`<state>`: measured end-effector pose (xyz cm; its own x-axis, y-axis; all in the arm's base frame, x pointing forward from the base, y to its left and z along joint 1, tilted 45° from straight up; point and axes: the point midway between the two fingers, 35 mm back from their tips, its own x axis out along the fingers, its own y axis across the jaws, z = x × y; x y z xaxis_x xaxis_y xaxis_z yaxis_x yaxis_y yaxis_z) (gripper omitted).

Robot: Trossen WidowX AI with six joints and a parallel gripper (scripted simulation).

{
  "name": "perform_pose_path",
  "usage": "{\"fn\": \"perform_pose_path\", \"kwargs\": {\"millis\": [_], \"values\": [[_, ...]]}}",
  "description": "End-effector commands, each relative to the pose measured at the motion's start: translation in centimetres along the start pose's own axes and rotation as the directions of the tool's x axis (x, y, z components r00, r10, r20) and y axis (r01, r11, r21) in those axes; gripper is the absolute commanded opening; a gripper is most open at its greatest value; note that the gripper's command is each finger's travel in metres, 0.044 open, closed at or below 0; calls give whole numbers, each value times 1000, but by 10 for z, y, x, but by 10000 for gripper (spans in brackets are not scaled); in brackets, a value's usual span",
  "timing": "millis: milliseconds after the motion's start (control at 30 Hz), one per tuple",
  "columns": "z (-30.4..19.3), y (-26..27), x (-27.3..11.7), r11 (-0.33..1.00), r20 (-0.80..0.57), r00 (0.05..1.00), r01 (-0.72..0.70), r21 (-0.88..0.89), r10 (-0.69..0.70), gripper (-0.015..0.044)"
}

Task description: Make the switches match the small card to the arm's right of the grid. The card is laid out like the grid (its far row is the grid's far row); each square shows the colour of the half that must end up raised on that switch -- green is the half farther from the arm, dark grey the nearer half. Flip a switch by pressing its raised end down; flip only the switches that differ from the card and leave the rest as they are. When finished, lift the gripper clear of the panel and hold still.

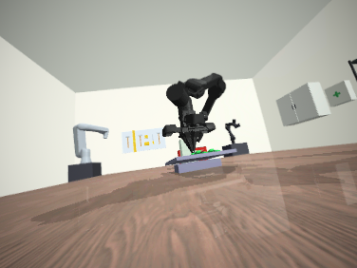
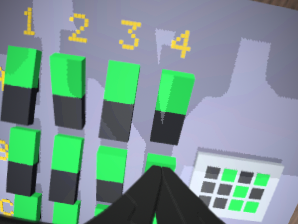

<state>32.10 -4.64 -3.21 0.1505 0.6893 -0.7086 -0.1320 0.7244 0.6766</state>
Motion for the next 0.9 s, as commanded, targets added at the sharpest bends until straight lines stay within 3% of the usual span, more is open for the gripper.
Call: {"fn": "perform_pose_path", "kwargs": {"millis": [0, 867], "values": [[0, 0, 1, 1000, 2, 1000, -4, 4, 4, 0], [0, 0, 0, 1000, 2, 1000, 0, -1, 0, 0]]}}
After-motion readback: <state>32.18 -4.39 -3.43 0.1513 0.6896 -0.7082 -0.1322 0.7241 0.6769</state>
